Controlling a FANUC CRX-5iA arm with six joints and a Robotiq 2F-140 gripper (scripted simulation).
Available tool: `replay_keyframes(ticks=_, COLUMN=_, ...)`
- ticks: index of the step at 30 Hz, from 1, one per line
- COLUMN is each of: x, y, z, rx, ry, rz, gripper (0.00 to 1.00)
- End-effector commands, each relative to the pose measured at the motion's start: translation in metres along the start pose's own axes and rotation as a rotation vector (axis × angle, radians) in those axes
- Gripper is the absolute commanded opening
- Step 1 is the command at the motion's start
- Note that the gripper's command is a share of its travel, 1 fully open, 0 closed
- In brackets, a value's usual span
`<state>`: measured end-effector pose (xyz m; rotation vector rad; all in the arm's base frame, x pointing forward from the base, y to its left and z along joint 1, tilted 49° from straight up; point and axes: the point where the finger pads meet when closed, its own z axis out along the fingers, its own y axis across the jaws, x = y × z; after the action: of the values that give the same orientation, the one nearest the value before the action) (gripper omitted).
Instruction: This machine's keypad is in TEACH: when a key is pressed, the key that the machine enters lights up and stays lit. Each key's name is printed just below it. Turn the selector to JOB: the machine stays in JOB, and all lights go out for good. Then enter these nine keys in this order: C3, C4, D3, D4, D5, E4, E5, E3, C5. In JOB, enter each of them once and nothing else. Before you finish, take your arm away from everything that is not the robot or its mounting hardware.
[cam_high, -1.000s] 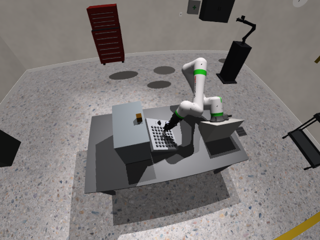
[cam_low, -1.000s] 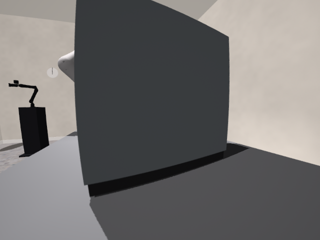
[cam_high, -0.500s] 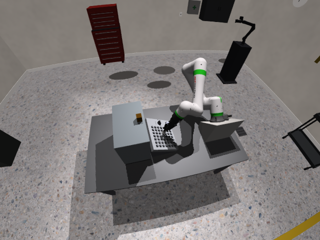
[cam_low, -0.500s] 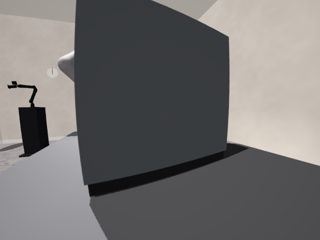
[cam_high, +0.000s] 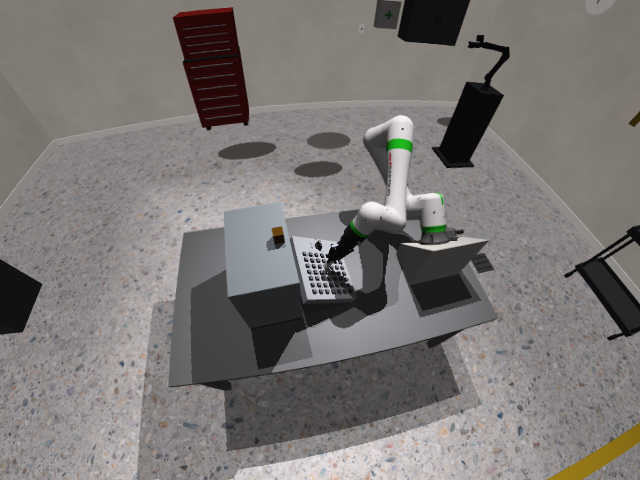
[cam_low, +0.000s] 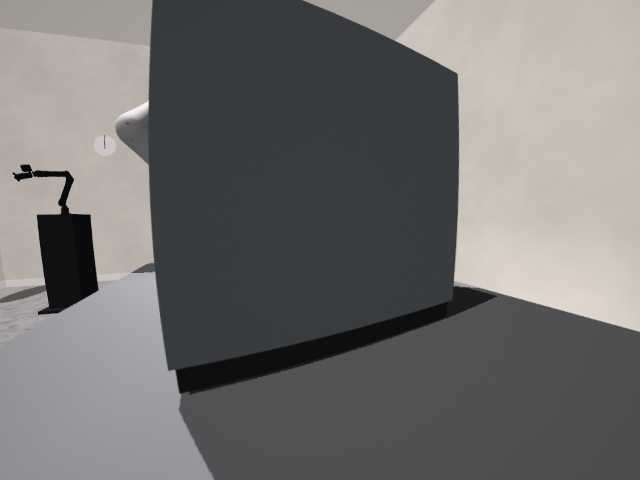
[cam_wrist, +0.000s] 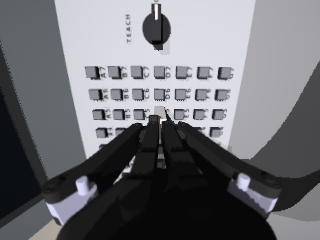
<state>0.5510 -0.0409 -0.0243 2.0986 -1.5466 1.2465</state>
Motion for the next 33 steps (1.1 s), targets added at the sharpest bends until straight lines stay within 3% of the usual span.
replay_keyframes(ticks=1, x=0.000, y=0.000, z=0.000, rx=0.000, ry=0.000, rz=0.000, gripper=0.00)
replay_keyframes(ticks=15, x=0.000, y=0.000, z=-0.003, rx=0.000, ry=0.000, rz=0.000, gripper=0.00)
replay_keyframes(ticks=33, x=0.000, y=0.000, z=-0.029, rx=0.000, ry=0.000, rz=0.000, gripper=0.00)
